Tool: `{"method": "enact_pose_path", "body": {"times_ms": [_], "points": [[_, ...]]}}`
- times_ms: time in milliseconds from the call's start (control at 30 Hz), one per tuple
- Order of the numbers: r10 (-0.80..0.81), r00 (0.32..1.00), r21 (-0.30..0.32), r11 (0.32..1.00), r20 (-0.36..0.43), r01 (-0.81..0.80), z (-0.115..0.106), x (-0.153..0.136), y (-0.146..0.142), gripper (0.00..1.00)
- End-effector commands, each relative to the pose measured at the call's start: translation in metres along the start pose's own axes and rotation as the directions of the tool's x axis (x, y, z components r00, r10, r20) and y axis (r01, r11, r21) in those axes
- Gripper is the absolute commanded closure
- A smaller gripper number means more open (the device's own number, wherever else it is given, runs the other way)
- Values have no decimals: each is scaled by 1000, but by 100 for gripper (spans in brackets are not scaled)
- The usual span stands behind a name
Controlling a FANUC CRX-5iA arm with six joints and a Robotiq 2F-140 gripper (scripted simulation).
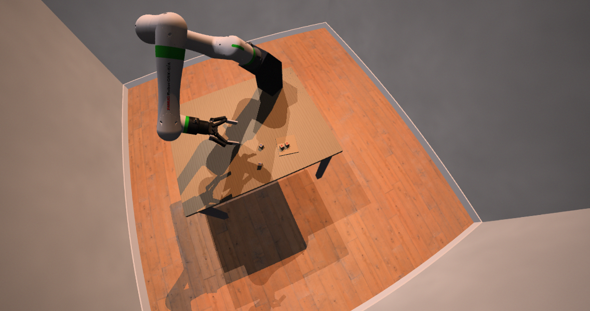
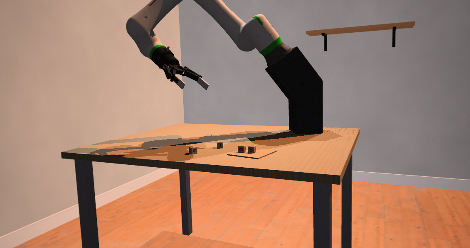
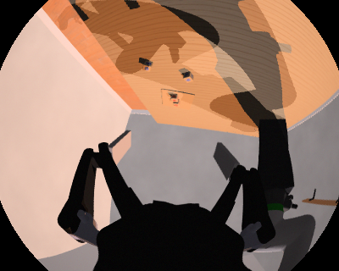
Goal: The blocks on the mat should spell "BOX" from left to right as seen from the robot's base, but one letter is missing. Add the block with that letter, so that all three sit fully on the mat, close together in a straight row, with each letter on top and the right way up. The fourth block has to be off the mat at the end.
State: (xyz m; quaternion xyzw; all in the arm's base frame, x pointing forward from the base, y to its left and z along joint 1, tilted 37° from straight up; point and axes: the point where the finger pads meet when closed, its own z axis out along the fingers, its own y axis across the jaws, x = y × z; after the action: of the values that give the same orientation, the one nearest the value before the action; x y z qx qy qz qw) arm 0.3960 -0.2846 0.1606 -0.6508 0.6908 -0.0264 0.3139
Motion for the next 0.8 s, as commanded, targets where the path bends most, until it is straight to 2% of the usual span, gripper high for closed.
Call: {"method": "enact_pose_path", "body": {"times_ms": [0, 367, 433, 467, 767], "points": [[-116, 993, -74, 990, 13, 117, 11, -20, -9, 0], [-367, 928, -209, 904, 72, 373, 31, -66, -26, 0], [-367, 928, -209, 904, 72, 373, 31, -66, -26, 0], [-428, 899, -239, 867, 92, 437, 35, -78, -30, 0], [-595, 787, -314, 725, 161, 613, 46, -115, -44, 0]]}}
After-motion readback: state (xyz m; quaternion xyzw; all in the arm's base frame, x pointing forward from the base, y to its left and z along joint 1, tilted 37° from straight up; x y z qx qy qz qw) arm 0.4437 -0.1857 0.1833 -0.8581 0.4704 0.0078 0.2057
